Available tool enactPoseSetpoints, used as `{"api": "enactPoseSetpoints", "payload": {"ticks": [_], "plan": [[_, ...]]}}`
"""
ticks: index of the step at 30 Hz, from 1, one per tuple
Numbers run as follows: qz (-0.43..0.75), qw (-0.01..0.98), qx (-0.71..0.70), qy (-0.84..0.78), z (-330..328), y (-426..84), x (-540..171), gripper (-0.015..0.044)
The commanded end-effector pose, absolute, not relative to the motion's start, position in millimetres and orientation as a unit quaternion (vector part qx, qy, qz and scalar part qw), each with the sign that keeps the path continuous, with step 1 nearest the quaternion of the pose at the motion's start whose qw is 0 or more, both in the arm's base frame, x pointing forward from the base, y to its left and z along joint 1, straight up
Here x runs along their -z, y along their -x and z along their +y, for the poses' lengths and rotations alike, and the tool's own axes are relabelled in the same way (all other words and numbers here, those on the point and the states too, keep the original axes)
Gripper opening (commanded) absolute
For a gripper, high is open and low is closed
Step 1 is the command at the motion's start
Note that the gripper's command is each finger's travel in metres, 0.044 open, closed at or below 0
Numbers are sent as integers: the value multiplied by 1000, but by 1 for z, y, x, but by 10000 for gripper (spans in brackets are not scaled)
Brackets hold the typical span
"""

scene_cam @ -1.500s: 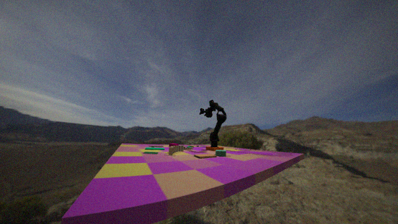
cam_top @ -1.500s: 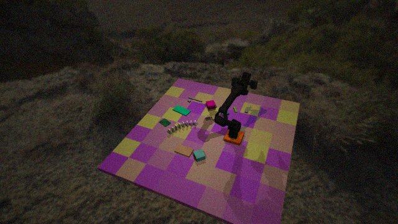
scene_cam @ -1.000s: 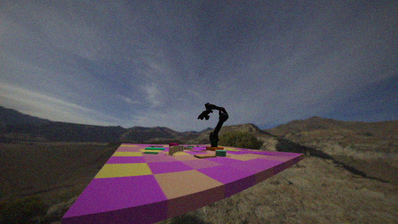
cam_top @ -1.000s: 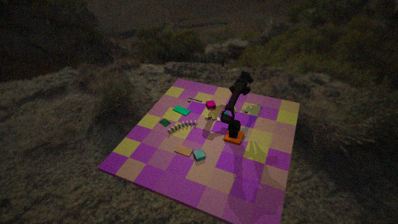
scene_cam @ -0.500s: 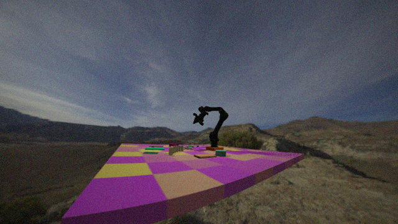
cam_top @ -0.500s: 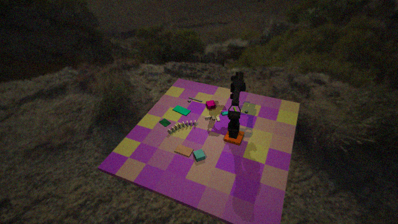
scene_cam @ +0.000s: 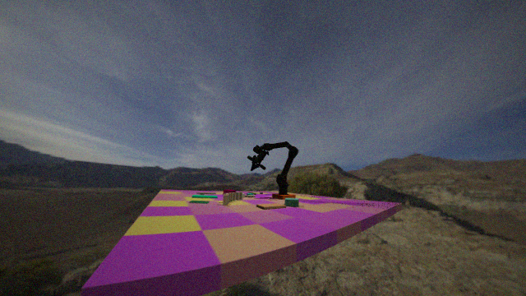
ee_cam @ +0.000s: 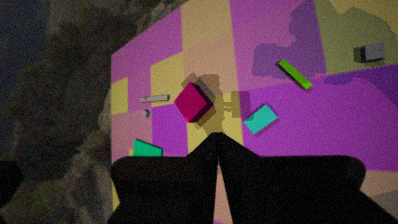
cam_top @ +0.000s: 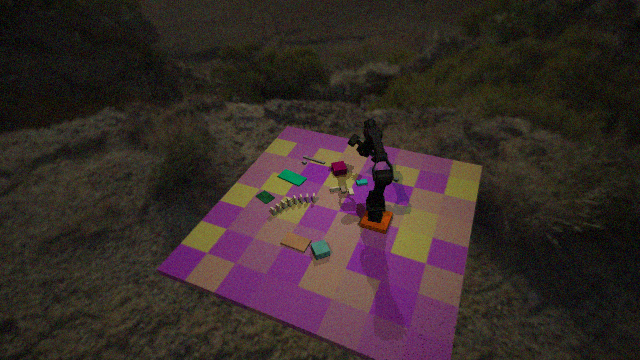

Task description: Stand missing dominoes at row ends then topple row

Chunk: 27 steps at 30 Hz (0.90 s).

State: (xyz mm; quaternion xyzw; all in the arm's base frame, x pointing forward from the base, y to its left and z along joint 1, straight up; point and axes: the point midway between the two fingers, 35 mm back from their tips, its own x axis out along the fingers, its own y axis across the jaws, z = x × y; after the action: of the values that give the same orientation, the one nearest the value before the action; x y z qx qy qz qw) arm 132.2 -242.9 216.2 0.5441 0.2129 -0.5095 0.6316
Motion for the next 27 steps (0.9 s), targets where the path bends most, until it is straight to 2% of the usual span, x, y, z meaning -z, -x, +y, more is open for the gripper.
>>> {"api": "enactPoseSetpoints", "payload": {"ticks": [1,10,20,27], "plan": [[491,746,336,-300,-213,-169,-160,0],[629,765,120,-73,-183,-190,-125,0],[681,695,-157,170,-146,-202,-91,0],[681,692,-164,175,-145,-202,-90,0]]}}
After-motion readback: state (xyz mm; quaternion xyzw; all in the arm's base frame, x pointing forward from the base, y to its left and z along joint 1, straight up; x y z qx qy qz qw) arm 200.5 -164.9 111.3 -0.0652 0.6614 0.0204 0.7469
